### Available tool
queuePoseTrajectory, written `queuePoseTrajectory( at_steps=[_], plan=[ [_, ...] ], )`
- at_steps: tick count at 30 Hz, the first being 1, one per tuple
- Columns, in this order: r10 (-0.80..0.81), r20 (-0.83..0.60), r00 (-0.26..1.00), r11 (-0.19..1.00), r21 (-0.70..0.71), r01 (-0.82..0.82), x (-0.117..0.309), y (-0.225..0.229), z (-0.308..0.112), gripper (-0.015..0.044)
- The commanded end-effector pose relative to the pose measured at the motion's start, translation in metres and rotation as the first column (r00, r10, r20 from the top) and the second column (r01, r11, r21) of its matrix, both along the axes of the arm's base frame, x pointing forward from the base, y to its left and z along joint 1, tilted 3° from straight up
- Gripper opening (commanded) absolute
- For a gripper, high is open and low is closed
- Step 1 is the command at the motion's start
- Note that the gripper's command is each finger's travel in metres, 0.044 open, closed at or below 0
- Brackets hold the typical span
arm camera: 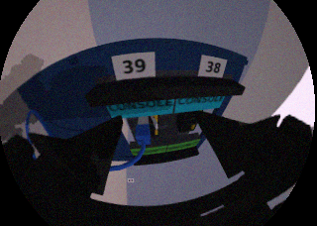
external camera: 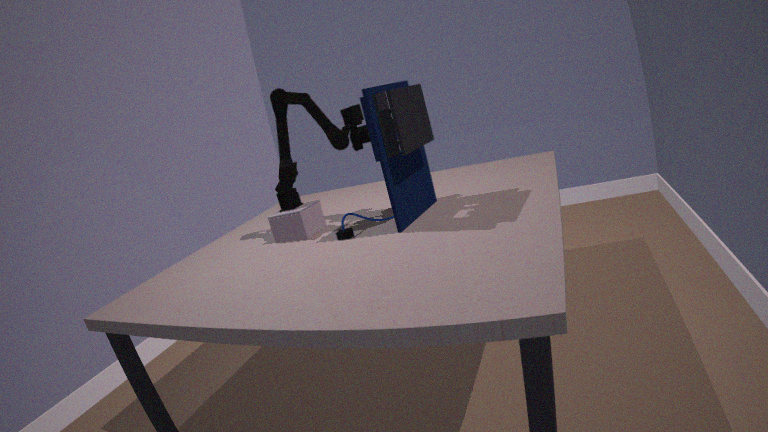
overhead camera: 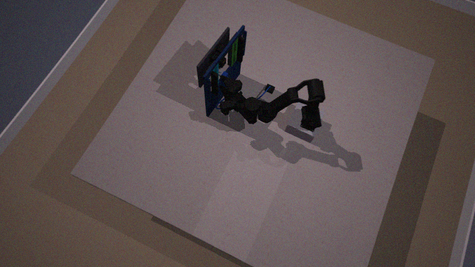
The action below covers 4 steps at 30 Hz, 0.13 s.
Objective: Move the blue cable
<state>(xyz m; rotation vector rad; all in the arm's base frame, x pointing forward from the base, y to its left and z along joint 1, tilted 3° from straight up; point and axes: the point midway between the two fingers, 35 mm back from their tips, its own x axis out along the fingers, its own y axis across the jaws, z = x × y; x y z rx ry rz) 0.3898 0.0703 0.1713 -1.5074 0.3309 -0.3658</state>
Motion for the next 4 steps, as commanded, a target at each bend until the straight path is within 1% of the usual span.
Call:
queuePoseTrajectory(
  at_steps=[1,4],
  plan=[
    [-0.003,-0.002,1.0,1.0,0.0,0.003,0.0005,0.0033,0.0001,0.044],
    [-0.003,-0.002,1.0,1.0,0.001,0.003,0.001,0.0058,0.0005,0.044]
  ],
)
